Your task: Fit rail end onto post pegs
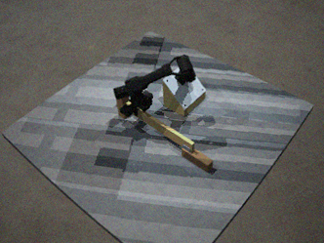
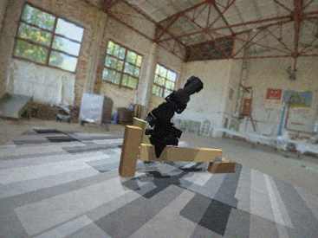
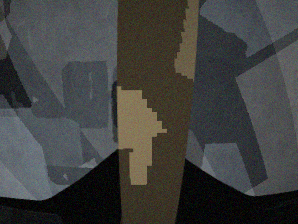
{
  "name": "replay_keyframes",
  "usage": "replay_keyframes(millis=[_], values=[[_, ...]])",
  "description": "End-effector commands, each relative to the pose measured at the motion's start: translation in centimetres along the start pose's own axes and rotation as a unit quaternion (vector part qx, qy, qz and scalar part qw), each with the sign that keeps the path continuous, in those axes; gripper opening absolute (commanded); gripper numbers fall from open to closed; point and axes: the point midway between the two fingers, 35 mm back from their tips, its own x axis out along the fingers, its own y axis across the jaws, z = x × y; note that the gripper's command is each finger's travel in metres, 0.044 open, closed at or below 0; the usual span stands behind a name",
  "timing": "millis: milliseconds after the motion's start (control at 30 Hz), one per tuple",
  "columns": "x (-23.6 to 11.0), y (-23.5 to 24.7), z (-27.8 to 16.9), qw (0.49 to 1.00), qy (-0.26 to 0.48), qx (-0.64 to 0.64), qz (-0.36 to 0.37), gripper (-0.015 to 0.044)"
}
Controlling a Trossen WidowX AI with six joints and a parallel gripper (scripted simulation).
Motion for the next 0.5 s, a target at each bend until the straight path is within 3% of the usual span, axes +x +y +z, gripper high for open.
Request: replay_keyframes(millis=[0, 467], values=[[-0.03, -0.01, -0.23, 1.0, 0.0, 0.0, 0.0, 0.0], [0.05, -0.01, -0.67, 1.0, 0.0, 0.0, 0.0, 0.0]])
